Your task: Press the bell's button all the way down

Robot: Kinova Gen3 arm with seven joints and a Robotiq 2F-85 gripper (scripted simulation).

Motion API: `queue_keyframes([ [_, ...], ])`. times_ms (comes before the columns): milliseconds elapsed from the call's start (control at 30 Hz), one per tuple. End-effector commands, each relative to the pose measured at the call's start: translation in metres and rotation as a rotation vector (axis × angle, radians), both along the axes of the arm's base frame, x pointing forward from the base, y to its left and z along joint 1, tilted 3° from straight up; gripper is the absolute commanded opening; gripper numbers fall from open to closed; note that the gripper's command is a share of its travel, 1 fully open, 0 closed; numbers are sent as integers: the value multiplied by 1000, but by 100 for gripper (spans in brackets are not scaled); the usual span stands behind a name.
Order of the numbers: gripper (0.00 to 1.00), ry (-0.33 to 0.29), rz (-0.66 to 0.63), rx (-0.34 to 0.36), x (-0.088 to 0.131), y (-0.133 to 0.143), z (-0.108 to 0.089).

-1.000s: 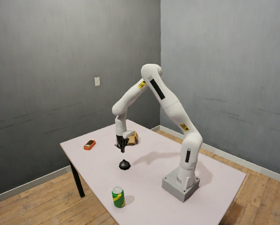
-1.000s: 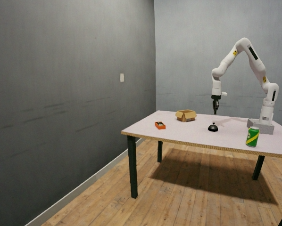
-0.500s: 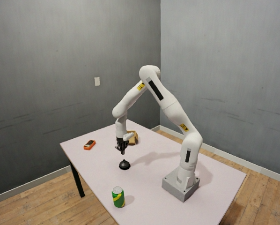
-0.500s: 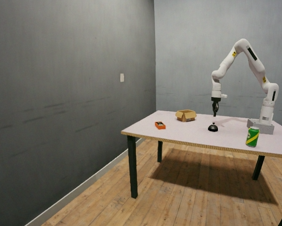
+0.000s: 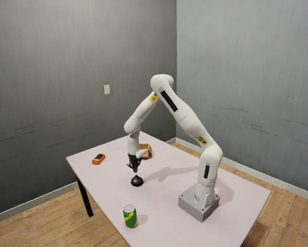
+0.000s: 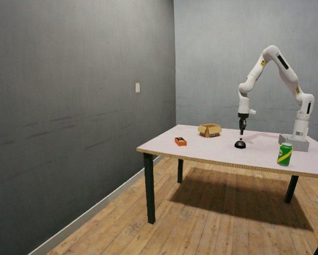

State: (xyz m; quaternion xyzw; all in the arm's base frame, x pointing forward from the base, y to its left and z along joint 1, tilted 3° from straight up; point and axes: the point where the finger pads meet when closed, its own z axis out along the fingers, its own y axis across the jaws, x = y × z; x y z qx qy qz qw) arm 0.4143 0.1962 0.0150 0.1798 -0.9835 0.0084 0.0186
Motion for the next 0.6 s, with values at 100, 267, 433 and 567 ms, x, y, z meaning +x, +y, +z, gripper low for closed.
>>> queue_keyframes([
  [100, 10, 2, -2, -6, -2, -3, -12],
  [267, 10, 2, -2, -6, -2, -3, -15],
  [433, 10, 2, -2, -6, -2, -3, -18],
  [567, 10, 1, -2, -6, -2, -3, -18],
])
